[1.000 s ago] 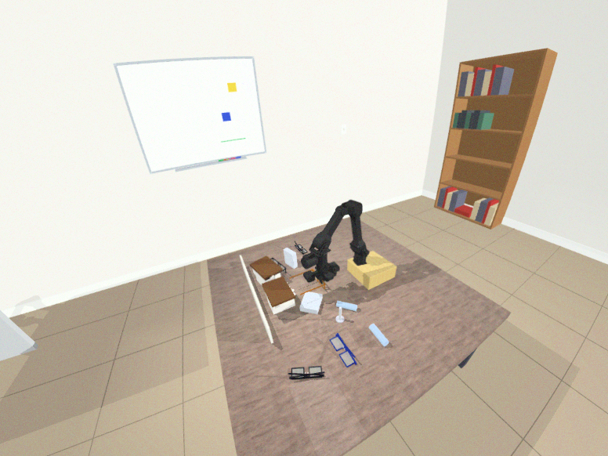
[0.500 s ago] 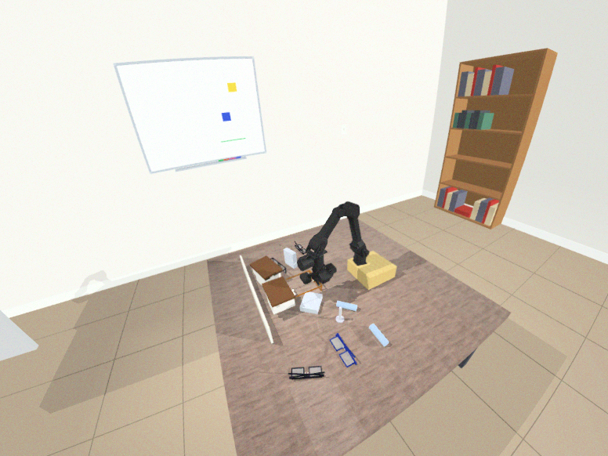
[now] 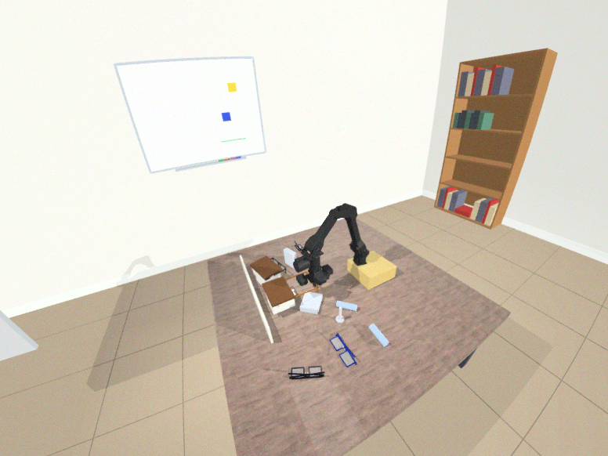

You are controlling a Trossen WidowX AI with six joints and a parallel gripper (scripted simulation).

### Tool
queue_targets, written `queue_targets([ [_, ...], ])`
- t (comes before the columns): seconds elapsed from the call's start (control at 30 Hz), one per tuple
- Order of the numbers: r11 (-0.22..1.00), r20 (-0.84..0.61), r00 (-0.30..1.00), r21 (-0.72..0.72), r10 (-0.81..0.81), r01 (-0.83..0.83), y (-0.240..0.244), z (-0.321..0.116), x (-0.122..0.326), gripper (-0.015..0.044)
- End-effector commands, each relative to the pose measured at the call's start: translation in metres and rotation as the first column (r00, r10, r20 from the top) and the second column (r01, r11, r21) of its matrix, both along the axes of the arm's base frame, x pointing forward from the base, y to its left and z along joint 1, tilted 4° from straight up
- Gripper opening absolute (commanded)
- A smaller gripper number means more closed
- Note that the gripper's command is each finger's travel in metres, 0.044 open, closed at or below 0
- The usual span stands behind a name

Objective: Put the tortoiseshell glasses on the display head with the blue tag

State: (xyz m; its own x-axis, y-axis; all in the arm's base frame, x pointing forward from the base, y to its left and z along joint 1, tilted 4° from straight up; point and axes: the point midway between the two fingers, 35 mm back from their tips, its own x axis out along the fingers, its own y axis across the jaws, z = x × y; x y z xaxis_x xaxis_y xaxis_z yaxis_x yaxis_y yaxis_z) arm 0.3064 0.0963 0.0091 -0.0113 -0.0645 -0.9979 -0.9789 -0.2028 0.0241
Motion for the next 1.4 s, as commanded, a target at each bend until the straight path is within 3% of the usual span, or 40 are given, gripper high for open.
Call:
queue_targets([
  [0.0, 1.000, -0.005, 1.000, -0.007, 0.006, -0.006, 0.000, -0.002, 0.005, 0.0000],
  [1.37, 1.000, -0.001, 1.000, -0.005, 0.006, -0.006, 0.012, -0.001, 0.060, 0.0000],
])
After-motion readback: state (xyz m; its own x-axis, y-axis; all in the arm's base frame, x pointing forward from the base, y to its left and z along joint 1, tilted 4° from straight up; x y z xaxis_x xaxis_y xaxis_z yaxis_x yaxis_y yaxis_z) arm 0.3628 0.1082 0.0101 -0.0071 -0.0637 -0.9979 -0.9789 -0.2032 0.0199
